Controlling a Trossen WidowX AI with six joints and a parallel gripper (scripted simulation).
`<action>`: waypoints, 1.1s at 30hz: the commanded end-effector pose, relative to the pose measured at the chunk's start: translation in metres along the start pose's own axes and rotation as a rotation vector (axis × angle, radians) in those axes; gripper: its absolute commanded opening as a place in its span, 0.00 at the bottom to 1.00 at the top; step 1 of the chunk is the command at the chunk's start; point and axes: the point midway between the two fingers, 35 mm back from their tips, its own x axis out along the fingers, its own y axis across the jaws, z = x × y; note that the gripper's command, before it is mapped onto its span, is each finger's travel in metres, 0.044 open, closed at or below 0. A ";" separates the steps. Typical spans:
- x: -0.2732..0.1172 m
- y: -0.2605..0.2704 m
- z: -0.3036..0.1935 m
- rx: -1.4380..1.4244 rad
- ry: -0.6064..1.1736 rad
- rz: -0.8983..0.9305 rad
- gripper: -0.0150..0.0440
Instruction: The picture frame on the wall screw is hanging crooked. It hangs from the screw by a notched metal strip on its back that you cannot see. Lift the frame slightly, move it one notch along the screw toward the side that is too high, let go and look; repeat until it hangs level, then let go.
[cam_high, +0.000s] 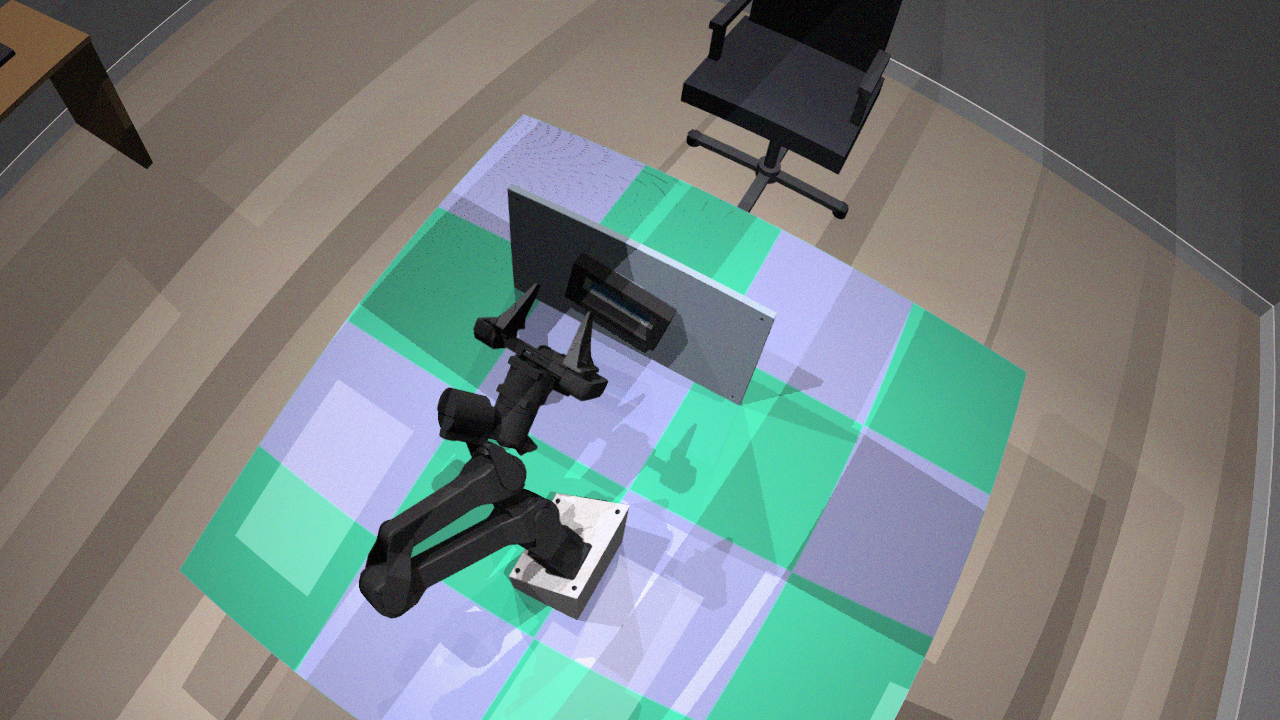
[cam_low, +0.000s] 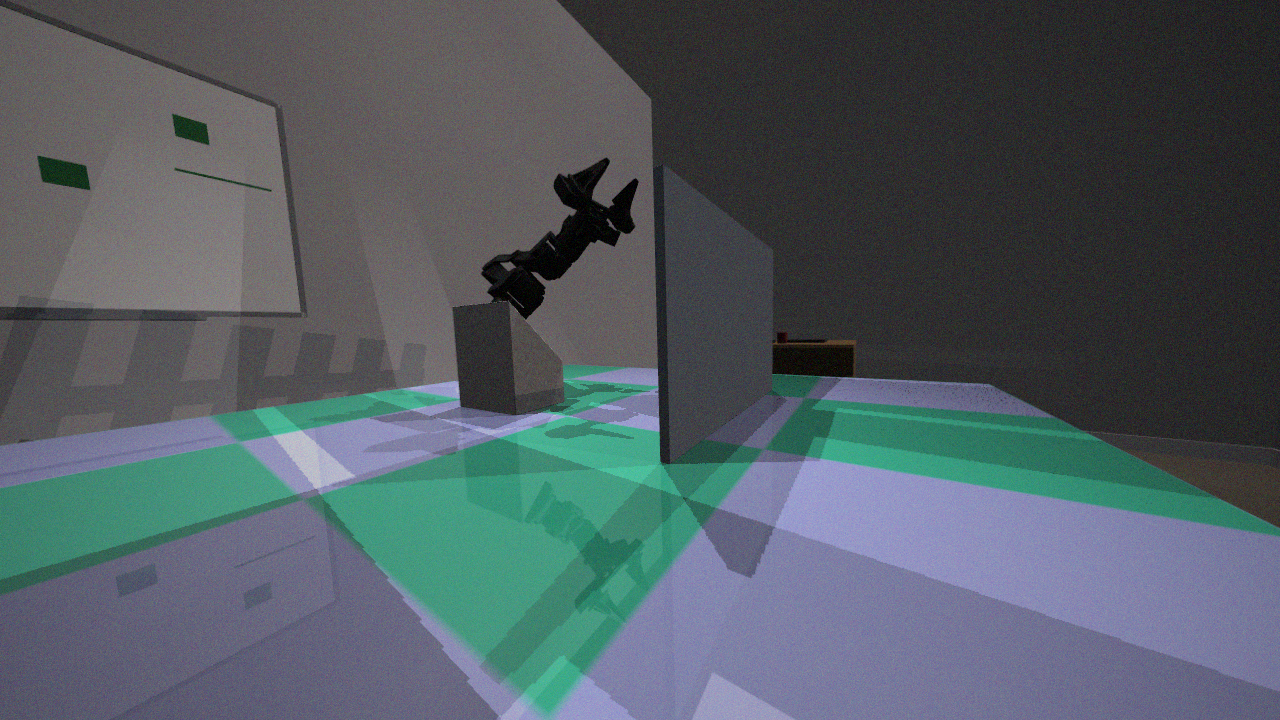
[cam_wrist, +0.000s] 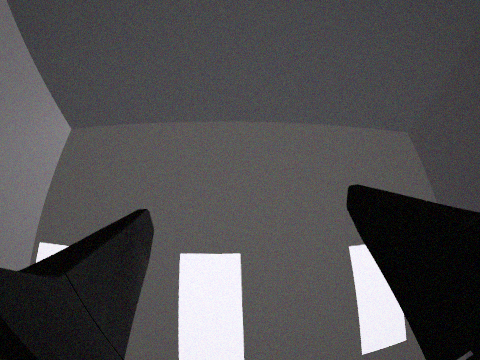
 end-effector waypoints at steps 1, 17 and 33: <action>0.000 0.000 0.001 0.016 -0.002 0.000 0.89; -0.003 -0.006 0.048 1.527 -0.176 0.141 0.69; -0.011 -0.012 0.083 2.563 -0.175 0.447 0.69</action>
